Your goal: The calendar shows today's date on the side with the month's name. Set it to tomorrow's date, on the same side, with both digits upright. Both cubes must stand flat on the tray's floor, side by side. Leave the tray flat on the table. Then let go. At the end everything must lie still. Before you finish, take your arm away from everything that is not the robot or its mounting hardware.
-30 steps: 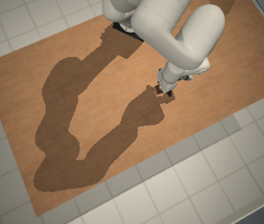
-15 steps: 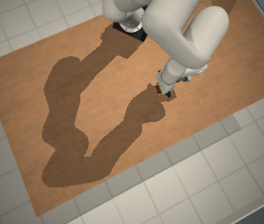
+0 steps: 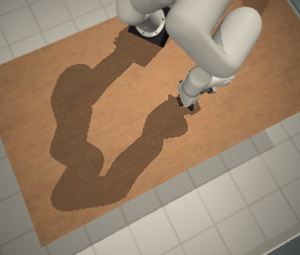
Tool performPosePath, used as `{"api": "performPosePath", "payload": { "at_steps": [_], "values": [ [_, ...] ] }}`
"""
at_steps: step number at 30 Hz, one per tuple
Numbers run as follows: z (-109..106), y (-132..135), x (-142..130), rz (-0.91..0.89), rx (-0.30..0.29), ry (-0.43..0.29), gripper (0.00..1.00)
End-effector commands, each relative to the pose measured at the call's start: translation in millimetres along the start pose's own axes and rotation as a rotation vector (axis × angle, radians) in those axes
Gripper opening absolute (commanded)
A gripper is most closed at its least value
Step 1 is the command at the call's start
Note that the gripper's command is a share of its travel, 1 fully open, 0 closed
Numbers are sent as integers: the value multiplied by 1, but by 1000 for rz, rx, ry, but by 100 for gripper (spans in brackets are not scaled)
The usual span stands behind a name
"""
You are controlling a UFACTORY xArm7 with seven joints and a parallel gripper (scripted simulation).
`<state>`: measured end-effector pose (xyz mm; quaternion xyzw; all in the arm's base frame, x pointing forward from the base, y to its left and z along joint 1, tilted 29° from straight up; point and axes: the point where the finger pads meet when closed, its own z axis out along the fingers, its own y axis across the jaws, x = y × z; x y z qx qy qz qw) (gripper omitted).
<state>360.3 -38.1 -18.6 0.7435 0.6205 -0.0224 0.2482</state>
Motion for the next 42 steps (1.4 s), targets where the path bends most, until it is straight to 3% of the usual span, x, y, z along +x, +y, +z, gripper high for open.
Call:
{"api": "performPosePath", "payload": {
  "at_steps": [1, 26, 27, 42],
  "values": [
    [0, 1, 1, 0, -1, 1, 49],
    [0, 1, 1, 0, -1, 1, 49],
    [0, 1, 1, 0, -1, 1, 29],
    [0, 1, 1, 0, -1, 1, 29]
  ]
}}
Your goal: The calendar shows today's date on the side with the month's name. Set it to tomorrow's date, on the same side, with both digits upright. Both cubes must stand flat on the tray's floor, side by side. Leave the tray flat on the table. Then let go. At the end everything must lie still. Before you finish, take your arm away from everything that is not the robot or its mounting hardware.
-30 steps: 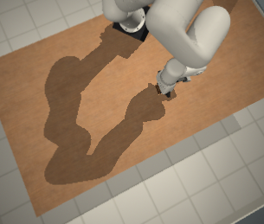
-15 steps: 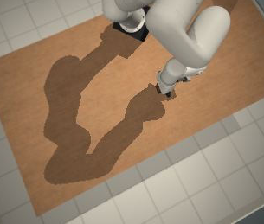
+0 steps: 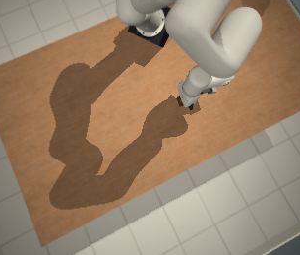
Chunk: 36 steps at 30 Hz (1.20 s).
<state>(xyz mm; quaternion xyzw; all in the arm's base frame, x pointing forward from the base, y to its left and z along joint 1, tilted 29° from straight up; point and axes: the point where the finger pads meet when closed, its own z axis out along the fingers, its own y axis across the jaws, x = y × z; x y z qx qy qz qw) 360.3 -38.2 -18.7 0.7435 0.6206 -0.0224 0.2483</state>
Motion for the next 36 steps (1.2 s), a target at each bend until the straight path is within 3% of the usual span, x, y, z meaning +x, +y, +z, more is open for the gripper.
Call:
{"api": "performPosePath", "payload": {
  "at_steps": [1, 25, 30, 36],
  "values": [
    [0, 1, 1, 0, -1, 1, 29],
    [-4, 0, 1, 0, -1, 1, 29],
    [-26, 0, 1, 0, -1, 1, 29],
    [-72, 0, 1, 0, -1, 1, 29]
  ]
}}
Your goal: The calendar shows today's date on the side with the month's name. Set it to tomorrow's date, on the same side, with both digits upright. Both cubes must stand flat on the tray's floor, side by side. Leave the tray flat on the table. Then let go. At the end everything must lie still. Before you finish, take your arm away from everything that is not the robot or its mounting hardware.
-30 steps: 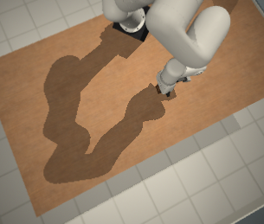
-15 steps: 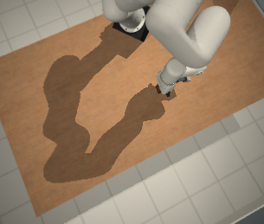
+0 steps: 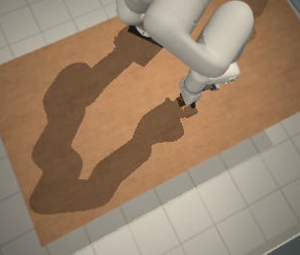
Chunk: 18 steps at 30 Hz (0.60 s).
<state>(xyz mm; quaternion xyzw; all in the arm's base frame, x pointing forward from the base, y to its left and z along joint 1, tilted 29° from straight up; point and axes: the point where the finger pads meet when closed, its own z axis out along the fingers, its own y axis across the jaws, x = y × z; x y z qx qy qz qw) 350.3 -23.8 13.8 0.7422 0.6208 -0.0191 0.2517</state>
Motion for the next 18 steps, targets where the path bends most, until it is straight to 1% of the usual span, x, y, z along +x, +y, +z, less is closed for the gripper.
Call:
{"api": "performPosePath", "payload": {
  "at_steps": [1, 2, 5, 7, 18],
  "values": [
    [-35, 0, 1, 0, 9, 1, 29],
    [-35, 0, 1, 0, 9, 1, 29],
    [-54, 1, 1, 0, 9, 1, 29],
    [-61, 1, 1, 0, 9, 1, 29],
    [-64, 1, 1, 2, 9, 0, 29]
  ]
}}
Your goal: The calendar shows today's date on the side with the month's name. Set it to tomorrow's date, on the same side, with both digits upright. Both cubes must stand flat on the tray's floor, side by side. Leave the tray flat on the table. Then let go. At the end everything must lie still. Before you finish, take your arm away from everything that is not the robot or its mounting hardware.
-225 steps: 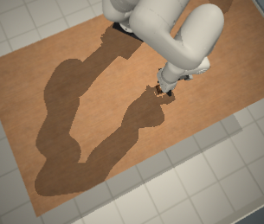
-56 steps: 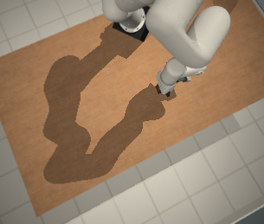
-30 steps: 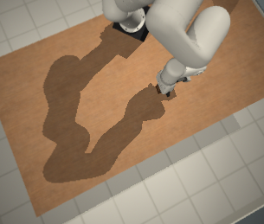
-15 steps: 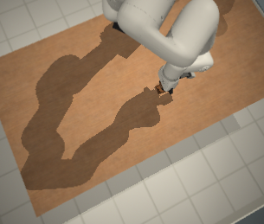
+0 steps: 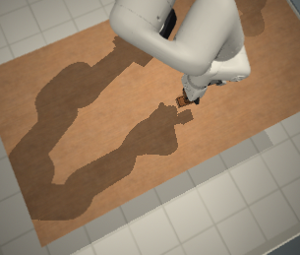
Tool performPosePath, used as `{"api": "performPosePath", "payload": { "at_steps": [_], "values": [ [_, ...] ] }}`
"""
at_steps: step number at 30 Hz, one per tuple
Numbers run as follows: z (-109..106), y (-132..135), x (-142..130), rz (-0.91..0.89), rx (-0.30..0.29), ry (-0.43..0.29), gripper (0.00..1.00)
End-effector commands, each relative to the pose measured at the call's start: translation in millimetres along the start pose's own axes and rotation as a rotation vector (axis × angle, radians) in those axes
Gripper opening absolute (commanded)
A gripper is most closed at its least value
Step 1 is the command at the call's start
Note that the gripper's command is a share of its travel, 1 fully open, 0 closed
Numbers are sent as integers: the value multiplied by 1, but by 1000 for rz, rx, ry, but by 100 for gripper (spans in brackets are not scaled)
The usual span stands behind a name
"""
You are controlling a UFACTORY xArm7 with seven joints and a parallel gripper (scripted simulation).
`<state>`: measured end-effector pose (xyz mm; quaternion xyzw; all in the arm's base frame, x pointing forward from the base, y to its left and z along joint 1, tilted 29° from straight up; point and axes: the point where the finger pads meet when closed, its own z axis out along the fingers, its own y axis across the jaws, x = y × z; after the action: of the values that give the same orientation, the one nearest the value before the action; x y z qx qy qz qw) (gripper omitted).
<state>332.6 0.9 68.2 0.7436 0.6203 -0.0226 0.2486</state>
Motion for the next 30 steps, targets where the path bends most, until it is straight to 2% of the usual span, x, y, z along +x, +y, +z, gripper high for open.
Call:
{"api": "performPosePath", "payload": {
  "at_steps": [1, 3, 5, 7, 16, 18, 20, 30],
  "values": [
    [-1, 1, 1, 2, -1, 2, 29],
    [-1, 7, 2, 53, 0, 0, 29],
    [-1, 22, 5, 185, 1, -6, 29],
    [-1, 24, 6, 203, 1, -7, 29],
    [1, 63, 11, 534, 3, -17, 29],
    [1, 63, 11, 534, 3, -17, 29],
    [2, 77, 13, 656, 3, -19, 29],
    [5, 117, 16, 982, 2, -18, 29]
  ]
}}
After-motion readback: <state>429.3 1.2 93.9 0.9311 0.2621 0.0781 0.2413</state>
